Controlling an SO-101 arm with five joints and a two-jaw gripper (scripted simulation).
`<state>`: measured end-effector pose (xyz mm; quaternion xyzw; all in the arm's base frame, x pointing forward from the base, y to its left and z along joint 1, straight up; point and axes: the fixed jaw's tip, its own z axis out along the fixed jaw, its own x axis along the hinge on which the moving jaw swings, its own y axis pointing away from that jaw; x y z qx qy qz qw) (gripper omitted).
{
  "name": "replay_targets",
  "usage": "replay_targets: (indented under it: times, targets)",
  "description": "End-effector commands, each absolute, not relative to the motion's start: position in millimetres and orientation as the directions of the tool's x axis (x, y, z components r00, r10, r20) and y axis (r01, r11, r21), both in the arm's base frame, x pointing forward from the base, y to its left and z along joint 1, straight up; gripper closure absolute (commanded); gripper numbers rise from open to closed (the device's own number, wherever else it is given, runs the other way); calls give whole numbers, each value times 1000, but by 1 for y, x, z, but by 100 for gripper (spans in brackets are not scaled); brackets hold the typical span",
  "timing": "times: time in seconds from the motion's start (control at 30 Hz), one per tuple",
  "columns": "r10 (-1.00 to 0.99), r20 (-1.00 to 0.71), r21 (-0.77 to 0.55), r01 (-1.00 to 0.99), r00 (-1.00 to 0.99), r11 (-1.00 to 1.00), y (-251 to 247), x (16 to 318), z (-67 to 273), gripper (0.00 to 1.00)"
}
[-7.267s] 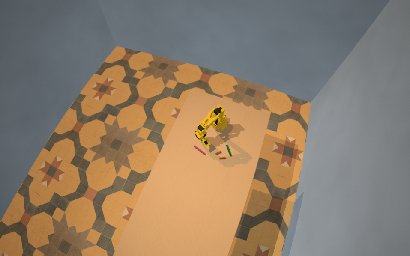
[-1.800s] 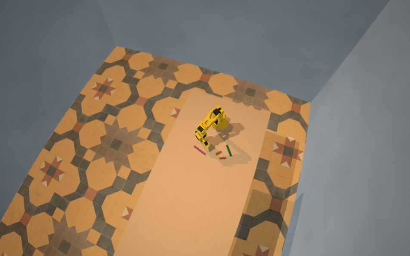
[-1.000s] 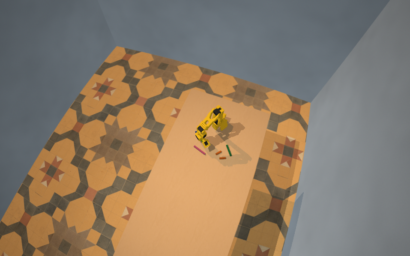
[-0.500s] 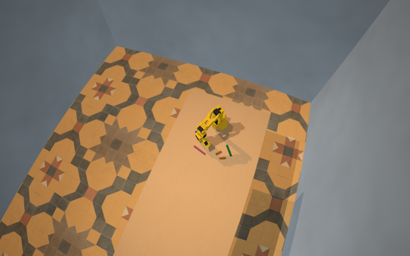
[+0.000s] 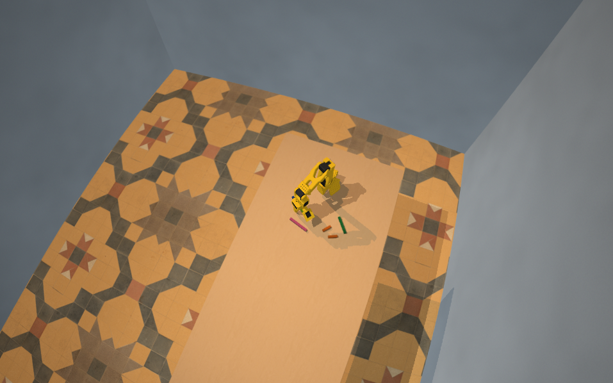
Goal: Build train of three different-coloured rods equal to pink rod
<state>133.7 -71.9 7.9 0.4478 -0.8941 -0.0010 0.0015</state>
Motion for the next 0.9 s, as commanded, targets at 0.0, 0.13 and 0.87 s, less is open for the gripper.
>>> replay_targets:
  times: [0.0,0.13,0.87]
  targets:
    - [-801,-7,-46,-800,-599,599,-75,141,13,83]
    - [-801,-7,-46,-800,-599,599,-75,141,14,83]
    - [-801,-7,-46,-800,-599,599,-75,141,55,83]
